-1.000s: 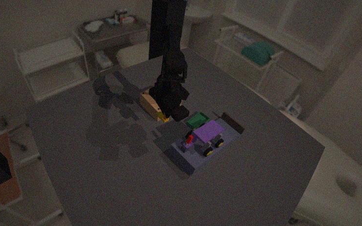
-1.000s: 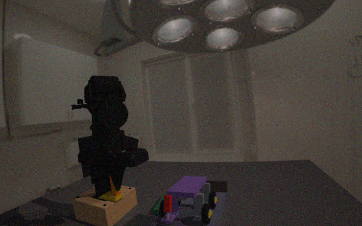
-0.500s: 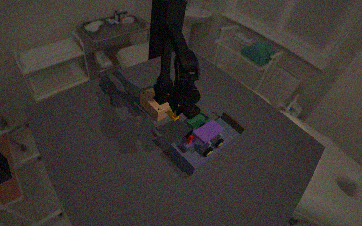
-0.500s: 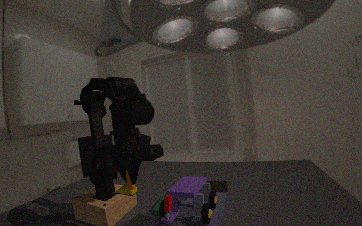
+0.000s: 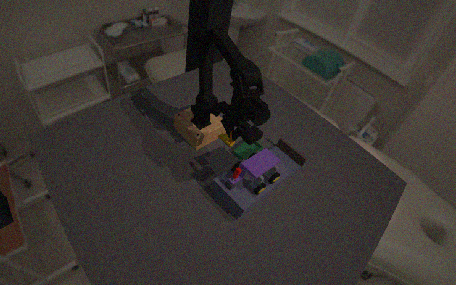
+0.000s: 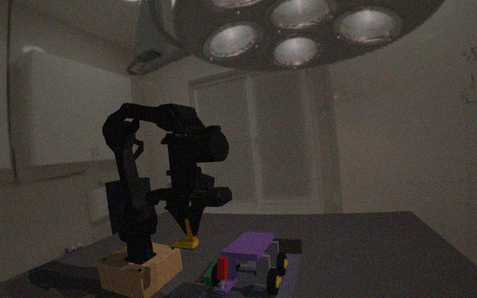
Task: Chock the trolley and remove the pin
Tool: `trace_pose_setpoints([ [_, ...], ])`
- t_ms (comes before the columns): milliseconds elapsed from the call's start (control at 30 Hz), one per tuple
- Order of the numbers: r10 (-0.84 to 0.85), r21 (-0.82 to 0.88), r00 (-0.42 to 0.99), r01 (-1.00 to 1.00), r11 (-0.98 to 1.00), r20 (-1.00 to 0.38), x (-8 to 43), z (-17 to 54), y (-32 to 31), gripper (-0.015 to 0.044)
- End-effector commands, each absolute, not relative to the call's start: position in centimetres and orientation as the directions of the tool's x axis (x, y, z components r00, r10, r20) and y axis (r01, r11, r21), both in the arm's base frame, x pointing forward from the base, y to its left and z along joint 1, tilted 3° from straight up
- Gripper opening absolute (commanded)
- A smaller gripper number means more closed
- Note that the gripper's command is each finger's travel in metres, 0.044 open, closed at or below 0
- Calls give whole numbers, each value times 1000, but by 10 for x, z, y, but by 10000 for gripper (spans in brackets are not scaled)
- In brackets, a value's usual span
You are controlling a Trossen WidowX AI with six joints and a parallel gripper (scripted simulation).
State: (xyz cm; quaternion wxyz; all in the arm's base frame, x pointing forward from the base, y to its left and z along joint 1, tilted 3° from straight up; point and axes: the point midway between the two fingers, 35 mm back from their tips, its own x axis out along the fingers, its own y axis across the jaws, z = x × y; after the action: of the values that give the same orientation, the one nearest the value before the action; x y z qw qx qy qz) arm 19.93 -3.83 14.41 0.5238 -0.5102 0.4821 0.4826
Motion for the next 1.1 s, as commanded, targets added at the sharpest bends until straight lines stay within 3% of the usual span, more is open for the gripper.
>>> trace_pose_setpoints([
  [0,11,-66,66,-998,14,-998,202,143,-27,0],
  [1067,23,-68,69,-998,15,-997,227,135,81,0],
])
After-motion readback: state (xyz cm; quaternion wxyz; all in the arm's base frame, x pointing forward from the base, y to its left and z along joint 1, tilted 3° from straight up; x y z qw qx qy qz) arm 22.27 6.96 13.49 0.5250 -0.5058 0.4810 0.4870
